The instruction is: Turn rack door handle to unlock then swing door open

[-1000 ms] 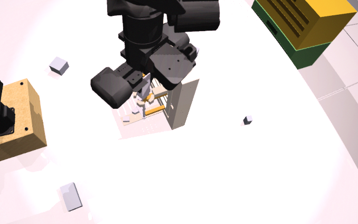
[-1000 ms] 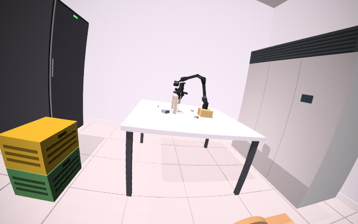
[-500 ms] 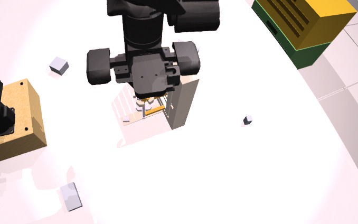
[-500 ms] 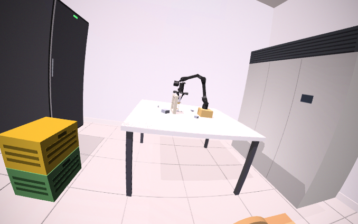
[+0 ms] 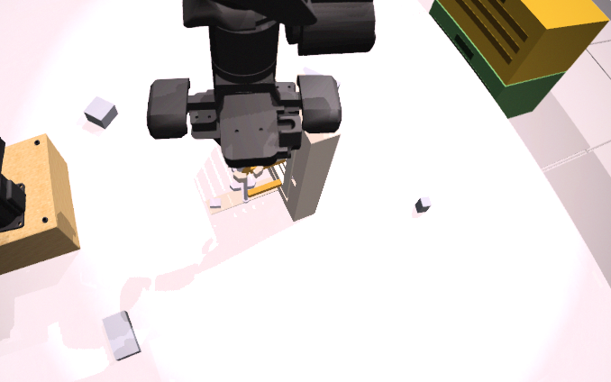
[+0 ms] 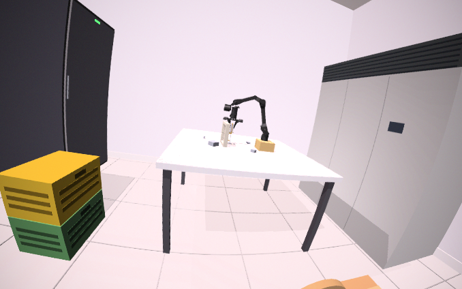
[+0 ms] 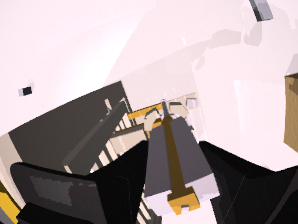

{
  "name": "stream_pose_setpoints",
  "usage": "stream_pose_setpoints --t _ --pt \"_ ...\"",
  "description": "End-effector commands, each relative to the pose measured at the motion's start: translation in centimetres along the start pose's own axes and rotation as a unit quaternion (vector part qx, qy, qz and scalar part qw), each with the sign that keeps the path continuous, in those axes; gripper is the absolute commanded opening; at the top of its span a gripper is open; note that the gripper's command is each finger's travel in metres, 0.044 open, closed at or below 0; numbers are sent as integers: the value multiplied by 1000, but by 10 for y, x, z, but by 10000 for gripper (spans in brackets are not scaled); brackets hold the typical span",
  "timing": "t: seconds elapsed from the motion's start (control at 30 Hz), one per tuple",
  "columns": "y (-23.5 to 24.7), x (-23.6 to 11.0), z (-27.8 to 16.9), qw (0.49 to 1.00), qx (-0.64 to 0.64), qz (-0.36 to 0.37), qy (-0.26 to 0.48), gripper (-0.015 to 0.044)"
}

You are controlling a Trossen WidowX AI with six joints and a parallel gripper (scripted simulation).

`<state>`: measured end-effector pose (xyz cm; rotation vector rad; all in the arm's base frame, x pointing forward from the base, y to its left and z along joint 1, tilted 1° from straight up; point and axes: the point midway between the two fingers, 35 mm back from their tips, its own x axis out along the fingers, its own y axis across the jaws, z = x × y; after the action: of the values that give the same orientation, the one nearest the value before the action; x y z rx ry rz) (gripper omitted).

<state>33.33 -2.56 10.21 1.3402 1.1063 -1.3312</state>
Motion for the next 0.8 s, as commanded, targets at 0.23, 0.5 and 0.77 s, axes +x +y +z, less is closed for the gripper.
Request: stream_pose_setpoints --t 0.23,0.5,0.77 --pt "0 0 0 997 -82 0 1 284" --pt "0 0 0 961 -277 0 1 284" --pt "0 0 0 888 -461 1 1 284"
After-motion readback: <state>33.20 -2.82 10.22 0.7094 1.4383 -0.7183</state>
